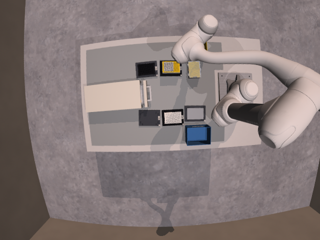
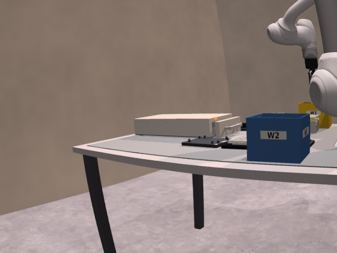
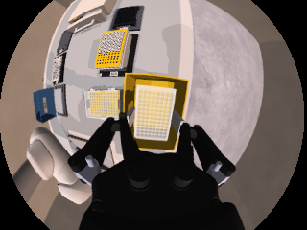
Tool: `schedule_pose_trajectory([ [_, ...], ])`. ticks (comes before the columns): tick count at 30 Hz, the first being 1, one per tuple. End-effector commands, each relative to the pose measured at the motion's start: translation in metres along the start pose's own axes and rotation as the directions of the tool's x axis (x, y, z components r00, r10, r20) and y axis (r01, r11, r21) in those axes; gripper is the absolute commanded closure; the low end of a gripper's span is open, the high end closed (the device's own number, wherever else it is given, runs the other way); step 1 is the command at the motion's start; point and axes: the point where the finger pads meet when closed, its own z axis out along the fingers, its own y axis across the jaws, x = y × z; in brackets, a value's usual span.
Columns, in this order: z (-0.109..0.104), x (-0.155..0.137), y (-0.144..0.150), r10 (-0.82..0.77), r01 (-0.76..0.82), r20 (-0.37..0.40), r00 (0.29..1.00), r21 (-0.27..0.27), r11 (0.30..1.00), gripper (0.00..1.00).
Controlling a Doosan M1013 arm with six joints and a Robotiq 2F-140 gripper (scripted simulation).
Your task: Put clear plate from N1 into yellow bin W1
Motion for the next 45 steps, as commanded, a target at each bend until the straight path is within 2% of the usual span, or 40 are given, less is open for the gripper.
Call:
schedule_pose_trajectory([
  [1,0.0033,-0.0014,-0.0008,0.000,0.000,-0.001,1.000,0.003,1.000,0.90],
  [27,0.0033,-0.0014,-0.0008,0.000,0.000,-0.001,1.000,0.003,1.000,0.90],
  [28,0.0033,-0.0014,-0.0008,0.000,0.000,-0.001,1.000,0.003,1.000,0.30],
  [45,0.0033,-0.0014,-0.0008,0.000,0.000,-0.001,1.000,0.003,1.000,0.30],
])
